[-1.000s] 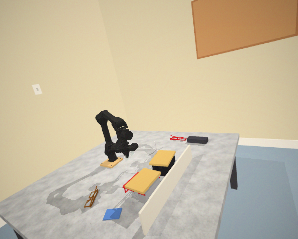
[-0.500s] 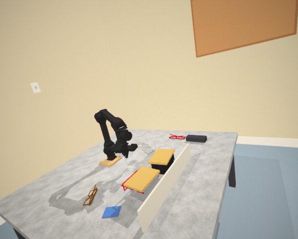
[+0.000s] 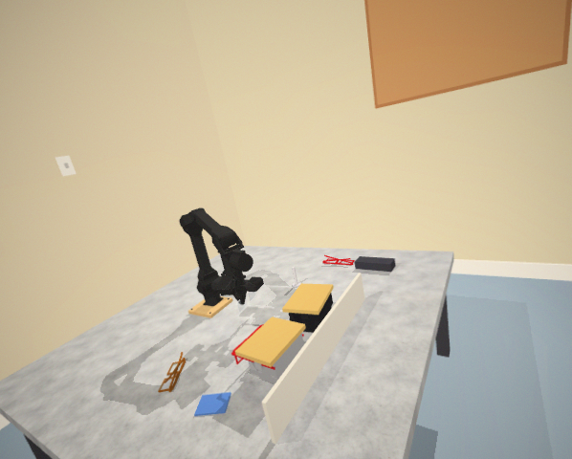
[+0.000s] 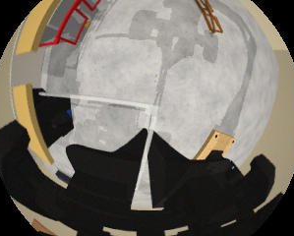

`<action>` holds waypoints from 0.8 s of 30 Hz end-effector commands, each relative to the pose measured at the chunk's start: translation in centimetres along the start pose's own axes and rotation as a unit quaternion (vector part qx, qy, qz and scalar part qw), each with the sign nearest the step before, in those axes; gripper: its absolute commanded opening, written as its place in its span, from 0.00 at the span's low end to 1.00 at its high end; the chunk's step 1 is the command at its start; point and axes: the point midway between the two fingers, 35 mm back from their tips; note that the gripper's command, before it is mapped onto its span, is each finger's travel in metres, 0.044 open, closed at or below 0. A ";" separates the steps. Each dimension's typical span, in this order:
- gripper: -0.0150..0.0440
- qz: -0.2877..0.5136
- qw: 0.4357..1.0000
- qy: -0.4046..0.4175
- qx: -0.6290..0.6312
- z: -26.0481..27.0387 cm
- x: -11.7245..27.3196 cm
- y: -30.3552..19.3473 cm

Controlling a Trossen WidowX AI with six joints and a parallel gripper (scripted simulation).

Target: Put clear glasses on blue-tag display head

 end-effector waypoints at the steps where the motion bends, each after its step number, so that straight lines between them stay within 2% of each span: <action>1: 0.25 0.000 1.000 -0.005 -0.002 -0.2 -0.6 0.0; 24: 0.25 0.000 1.000 -0.004 -0.002 0.7 -1.2 0.1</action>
Point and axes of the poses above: the point midway between the two fingers, 35 mm back from their tips, its own x axis back along the fingers, its own z axis across the jaws, y = z × x, and after that the axes turned 6 degrees about x, right-handed
